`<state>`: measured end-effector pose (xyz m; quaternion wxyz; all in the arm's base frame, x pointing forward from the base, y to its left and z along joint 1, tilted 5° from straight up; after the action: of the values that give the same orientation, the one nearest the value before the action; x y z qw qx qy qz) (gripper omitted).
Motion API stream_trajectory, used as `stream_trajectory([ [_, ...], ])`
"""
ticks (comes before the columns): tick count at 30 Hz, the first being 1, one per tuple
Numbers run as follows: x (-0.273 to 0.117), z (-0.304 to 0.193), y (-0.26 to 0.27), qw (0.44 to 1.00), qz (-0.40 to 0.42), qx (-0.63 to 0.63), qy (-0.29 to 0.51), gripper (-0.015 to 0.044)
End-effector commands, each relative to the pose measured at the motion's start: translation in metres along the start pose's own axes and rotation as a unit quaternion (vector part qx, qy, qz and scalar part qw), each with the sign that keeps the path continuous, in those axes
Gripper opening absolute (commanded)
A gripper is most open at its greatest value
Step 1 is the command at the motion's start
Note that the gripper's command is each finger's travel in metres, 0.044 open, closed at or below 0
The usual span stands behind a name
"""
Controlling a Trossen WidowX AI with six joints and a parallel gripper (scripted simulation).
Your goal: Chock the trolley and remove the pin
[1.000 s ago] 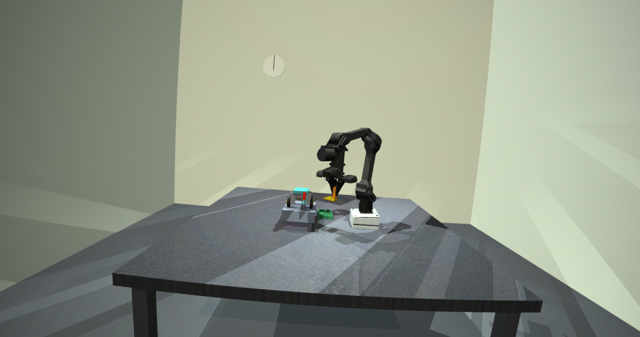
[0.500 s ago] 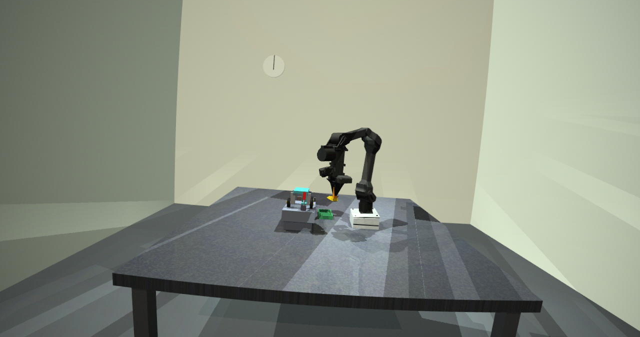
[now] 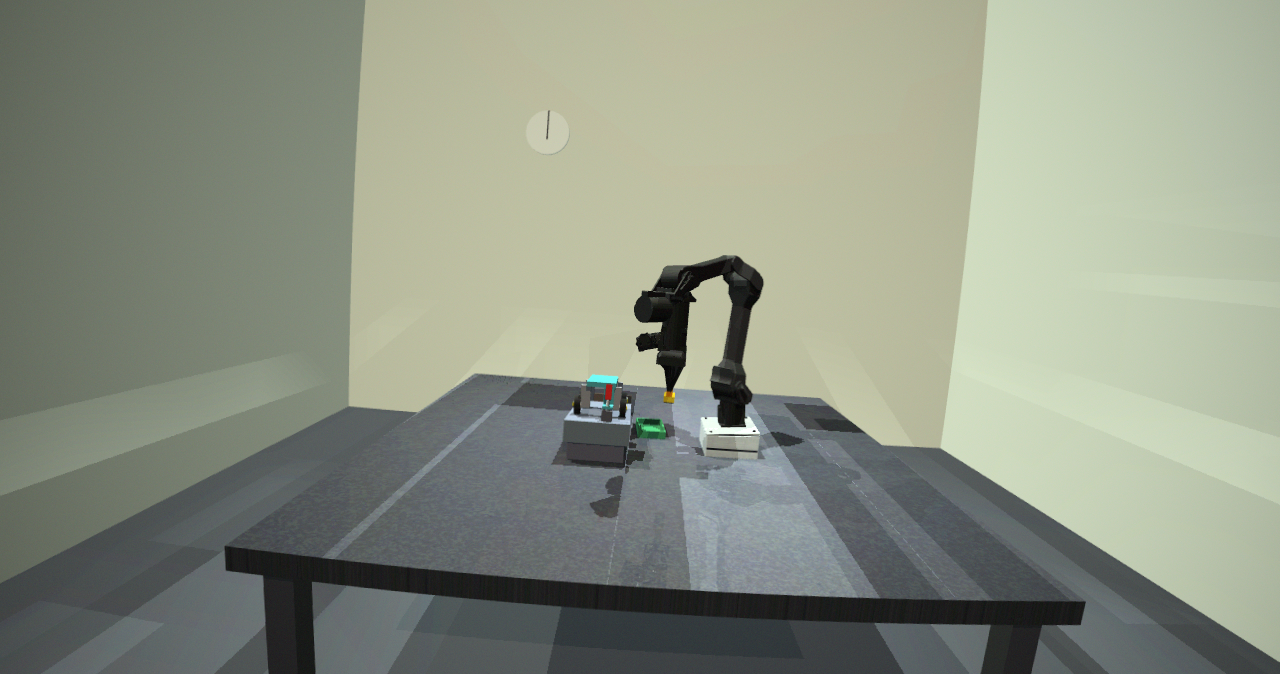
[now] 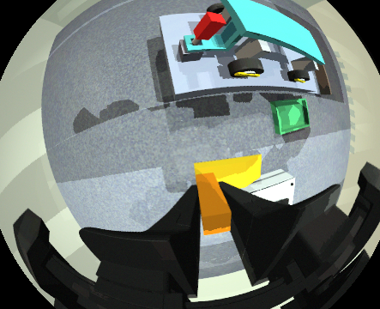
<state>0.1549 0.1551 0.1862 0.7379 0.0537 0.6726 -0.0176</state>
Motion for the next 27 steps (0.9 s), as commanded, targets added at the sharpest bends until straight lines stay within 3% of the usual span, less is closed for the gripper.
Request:
stream_trajectory([
  [1, -0.0001, -0.0004, 0.0002, 0.998, 0.000, 0.066, 0.002, 0.0000],
  [14, -0.0001, -0.0004, 0.0002, 0.958, 0.000, 0.286, 0.001, 0.0000],
  [27, 0.0000, -0.0004, 0.0002, 0.872, 0.000, 0.489, 0.001, 0.0000],
])
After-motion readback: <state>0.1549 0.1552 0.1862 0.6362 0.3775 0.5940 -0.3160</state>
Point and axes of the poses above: the point midway between the two fingers, 35 mm back from their tips, its own x axis out along the fingers, its own y axis across the jaws, z = x × y, the point moved 2 cm from there along -x, back along the fingers, and after that the axes turned 4 degrees about x, right-handed, at the moved point
